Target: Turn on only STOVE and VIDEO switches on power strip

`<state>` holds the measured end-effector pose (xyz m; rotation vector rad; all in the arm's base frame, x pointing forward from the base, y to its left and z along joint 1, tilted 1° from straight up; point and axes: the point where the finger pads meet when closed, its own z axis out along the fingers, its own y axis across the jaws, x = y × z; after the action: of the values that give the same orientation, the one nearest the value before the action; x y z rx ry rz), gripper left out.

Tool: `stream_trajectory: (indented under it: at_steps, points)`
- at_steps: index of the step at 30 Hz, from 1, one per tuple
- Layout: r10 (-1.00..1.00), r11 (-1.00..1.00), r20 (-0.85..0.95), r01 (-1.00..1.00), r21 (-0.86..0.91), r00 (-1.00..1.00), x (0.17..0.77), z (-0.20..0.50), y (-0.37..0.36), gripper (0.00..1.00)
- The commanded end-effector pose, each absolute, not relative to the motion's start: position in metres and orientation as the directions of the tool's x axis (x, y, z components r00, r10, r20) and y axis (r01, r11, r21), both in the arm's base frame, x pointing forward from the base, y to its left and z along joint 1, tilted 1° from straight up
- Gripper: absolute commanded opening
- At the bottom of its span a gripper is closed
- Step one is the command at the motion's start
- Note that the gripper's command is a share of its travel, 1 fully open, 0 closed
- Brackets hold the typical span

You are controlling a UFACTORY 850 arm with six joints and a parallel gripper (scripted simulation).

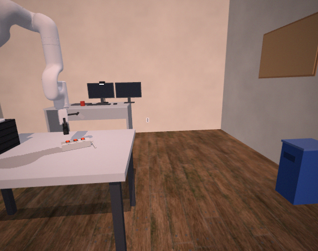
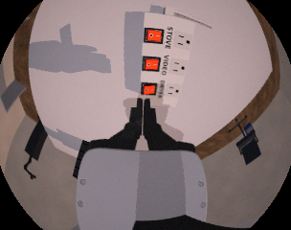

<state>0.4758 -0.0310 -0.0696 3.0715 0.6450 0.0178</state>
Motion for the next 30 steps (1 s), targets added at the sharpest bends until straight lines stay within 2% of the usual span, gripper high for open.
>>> stream_trajectory:
  at_steps: [1,30]
  points:
    - [0.402,-0.916,0.012,0.402,0.006,0.915,0.477,-0.072,-0.031,0.0]
    - [0.402,-0.916,0.012,0.402,0.006,0.915,0.477,-0.104,-0.032,0.0]
